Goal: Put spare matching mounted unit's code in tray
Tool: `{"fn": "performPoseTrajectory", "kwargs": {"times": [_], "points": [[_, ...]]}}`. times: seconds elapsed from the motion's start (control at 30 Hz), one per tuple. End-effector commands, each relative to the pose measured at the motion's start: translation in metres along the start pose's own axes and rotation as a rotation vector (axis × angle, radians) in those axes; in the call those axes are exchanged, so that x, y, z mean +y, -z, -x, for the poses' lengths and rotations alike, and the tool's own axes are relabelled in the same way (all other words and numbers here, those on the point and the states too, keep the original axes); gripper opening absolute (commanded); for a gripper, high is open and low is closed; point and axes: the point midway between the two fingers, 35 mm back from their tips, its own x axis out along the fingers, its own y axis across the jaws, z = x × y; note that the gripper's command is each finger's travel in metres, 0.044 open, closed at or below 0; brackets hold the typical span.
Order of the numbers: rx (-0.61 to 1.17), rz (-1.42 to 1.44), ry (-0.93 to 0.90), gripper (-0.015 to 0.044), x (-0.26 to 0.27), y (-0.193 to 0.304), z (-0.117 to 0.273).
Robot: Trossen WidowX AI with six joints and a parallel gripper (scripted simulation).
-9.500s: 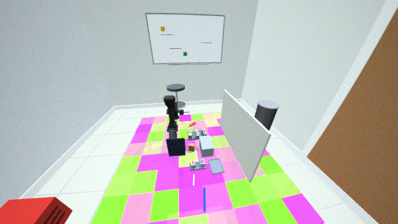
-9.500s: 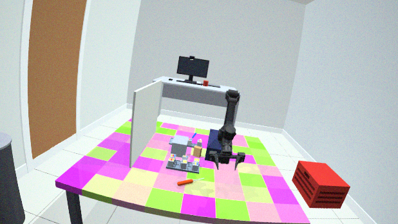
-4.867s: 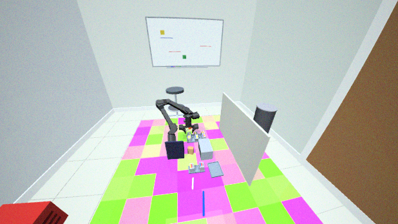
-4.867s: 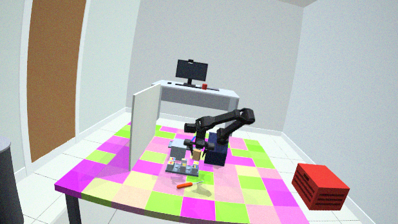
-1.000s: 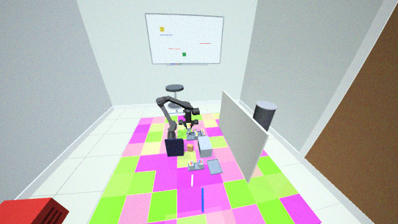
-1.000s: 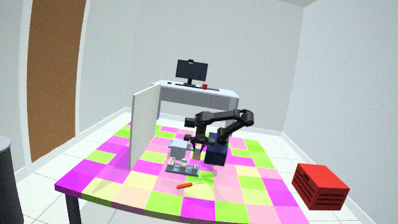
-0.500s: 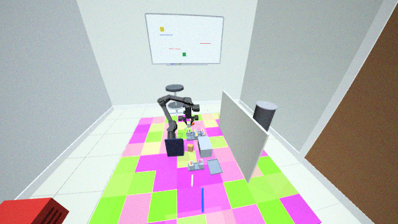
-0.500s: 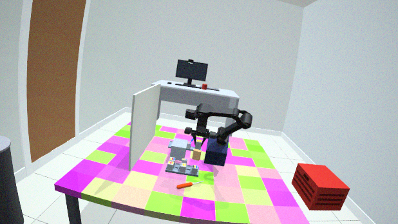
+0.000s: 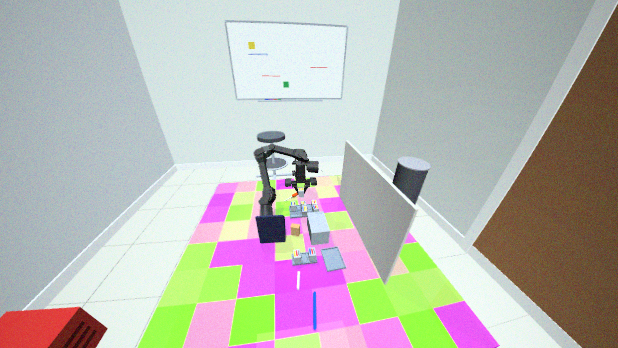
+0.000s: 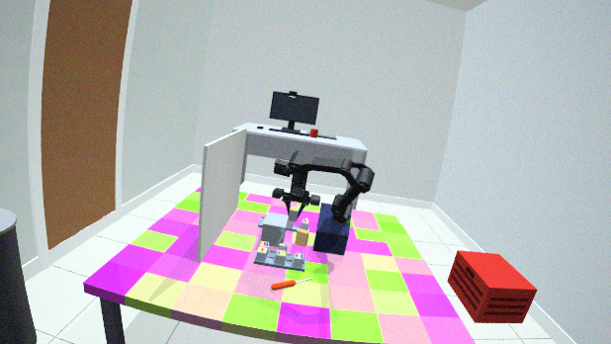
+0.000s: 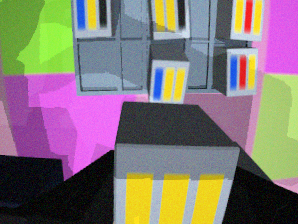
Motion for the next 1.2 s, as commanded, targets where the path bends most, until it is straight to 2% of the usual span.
{"fn": "performPoseTrajectory", "kwargs": {"times": [0.0,0.5,1.17], "points": [[0.013,0.007,0.009,0.0000,-0.018,0.010,0.005],[0.025,-0.037,0.003,0.0000,-0.067,0.054,0.014],[0.038,-0.094,-0.009,0.0000,-0.116,0.136,0.017]]}}
